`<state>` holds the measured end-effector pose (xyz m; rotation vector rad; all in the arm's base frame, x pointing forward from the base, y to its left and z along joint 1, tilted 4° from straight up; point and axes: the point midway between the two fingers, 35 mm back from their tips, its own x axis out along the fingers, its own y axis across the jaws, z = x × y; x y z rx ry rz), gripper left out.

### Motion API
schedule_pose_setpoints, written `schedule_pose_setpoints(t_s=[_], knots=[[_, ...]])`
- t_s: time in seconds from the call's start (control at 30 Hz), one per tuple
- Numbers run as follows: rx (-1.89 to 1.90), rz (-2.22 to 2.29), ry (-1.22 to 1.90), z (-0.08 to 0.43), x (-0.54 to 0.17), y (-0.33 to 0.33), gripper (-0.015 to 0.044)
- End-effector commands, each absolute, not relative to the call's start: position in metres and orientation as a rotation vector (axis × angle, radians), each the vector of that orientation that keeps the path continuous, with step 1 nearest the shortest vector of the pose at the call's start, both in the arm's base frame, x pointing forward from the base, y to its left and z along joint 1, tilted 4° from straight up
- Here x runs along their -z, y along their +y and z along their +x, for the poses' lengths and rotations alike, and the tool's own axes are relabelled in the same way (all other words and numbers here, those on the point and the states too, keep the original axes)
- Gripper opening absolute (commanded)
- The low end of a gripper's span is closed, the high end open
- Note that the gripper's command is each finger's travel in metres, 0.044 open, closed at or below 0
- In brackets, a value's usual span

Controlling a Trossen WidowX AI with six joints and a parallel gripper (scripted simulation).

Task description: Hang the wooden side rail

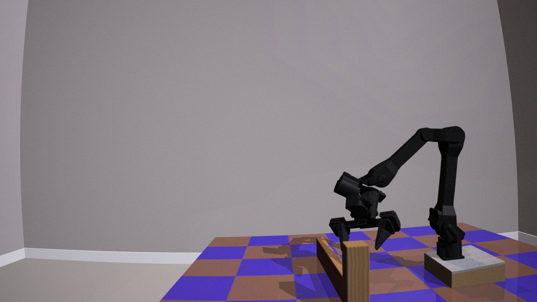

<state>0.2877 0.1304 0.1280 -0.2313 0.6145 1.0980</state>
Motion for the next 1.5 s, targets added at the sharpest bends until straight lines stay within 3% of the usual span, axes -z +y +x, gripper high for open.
schedule_pose_setpoints(t_s=[0.0, 0.5, 0.93, 1.47], knots=[[-0.975, -0.069, 0.798, 0.299, -0.131, 0.13, 0.044], [-0.045, 0.663, 1.404, 0.327, -0.133, 0.123, 0.044], [0.951, 1.129, 1.282, 0.335, -0.147, 0.11, 0.044], [1.0, 1.149, 1.257, 0.336, -0.147, 0.109, 0.044]])
